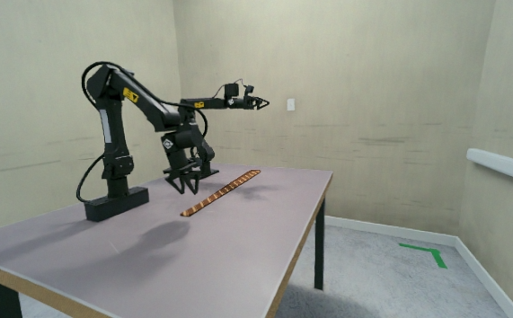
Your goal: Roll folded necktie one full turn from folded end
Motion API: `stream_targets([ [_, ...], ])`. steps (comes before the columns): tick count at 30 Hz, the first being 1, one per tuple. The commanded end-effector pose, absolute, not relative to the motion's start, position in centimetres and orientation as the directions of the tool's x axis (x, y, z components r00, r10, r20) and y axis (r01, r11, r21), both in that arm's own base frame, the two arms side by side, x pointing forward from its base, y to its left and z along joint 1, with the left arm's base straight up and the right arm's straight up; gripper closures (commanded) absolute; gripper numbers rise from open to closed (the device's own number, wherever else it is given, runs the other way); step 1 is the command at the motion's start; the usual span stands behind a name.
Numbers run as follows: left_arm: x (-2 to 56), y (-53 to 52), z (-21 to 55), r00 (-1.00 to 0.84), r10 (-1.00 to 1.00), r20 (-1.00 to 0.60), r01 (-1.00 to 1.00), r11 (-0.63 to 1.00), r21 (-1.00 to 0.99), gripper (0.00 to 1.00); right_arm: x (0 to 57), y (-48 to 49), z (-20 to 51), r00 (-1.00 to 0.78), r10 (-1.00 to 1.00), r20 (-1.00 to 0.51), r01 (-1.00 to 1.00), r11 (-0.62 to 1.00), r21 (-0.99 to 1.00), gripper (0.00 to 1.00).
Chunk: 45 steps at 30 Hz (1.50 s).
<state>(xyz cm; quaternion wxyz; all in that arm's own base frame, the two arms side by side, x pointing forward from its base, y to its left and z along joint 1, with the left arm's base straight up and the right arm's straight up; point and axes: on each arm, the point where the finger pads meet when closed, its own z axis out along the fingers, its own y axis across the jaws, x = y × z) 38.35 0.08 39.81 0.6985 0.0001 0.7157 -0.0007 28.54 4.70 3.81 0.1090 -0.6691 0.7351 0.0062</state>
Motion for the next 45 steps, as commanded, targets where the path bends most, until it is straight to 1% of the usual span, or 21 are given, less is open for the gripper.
stream_targets([
  [1, 38.4, 0.1, 40.6, -0.024, -0.001, -1.000, 0.001, 1.000, -0.001, 0.00, 27.6, 4.5, 2.2, -0.022, -0.996, -0.090, -0.996, 0.030, -0.088, 0.36],
  [16, 38.4, 0.1, 40.6, -0.024, -0.001, -1.000, 0.001, 1.000, -0.001, 0.00, 26.8, 4.9, -0.8, 0.066, -0.998, -0.002, -0.998, -0.066, -0.002, 0.38],
  [37, 38.4, 0.1, 40.6, -0.024, -0.001, -1.000, 0.001, 1.000, -0.001, 0.00, 26.7, 4.9, -0.9, 0.068, -0.998, 0.000, -0.998, -0.068, 0.000, 0.38],
  [45, 38.4, 0.1, 40.6, -0.024, -0.001, -1.000, 0.001, 1.000, -0.001, 0.00, 27.0, 5.1, -2.0, 0.078, -0.997, 0.001, -0.997, -0.078, -0.008, 0.38],
])
